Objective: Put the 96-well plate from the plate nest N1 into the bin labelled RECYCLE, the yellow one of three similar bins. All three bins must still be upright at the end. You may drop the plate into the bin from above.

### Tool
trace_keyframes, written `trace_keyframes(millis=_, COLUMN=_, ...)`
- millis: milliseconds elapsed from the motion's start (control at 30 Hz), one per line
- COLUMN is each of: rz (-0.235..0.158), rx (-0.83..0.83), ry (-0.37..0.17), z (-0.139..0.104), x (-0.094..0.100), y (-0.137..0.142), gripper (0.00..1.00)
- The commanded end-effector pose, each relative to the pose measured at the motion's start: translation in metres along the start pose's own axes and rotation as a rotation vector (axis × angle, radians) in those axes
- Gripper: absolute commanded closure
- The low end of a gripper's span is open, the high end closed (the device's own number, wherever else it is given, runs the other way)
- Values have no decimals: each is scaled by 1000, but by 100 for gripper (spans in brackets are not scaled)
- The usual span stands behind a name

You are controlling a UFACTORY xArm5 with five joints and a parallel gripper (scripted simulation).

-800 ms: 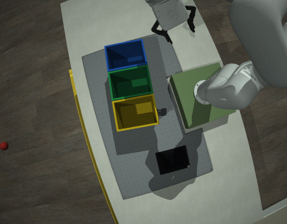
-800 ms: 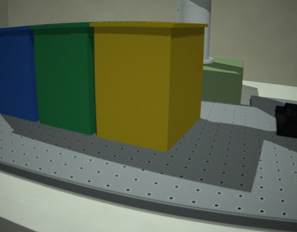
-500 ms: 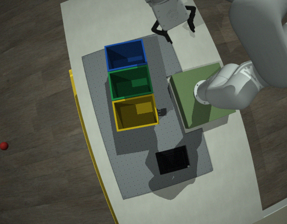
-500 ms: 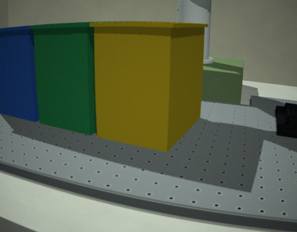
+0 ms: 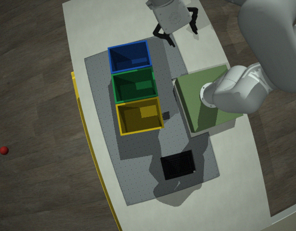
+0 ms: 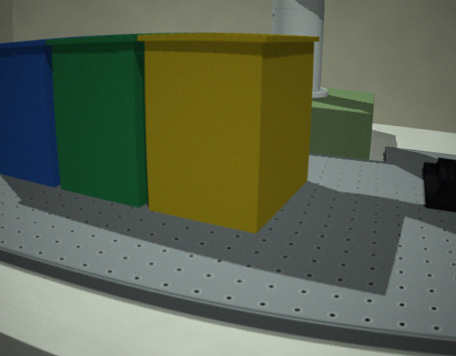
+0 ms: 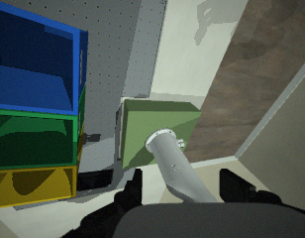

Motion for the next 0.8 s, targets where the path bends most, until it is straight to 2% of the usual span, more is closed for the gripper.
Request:
trace_keyframes(millis=0, rz=-29, rx=98, ry=70, z=2, x=3, y=-23, gripper=0)
trace_keyframes(millis=67, rz=-44, rx=152, ry=103, z=2, x=4, y=-35, gripper=0)
trace_keyframes(millis=200, rz=-46, rx=152, ry=104, z=4, x=4, y=-37, gripper=0)
trace_keyframes(millis=233, rz=-53, rx=180, ry=121, z=3, x=5, y=-43, gripper=0)
trace_keyframes(millis=300, rz=-53, rx=180, ry=121, z=3, x=5, y=-43, gripper=0)
trace_keyframes(millis=400, rz=-75, rx=263, ry=170, z=1, x=5, y=-61, gripper=0)
trace_keyframes(millis=500, rz=-77, rx=262, ry=171, z=3, x=6, y=-64, gripper=0)
trace_keyframes(millis=633, rz=-105, rx=376, ry=233, z=-2, x=5, y=-88, gripper=0)
trace_keyframes(millis=767, rz=-108, rx=376, ry=234, z=0, x=6, y=-91, gripper=0)
Point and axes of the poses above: the point where the finger pads meet when closed, its own x axis back along the fingers, its own y axis across the jaws, z = x × y, the point moved 2 cm from there along x, back along the fingers, and after that the axes turned 9 degrees about x, right-handed, at the moved point
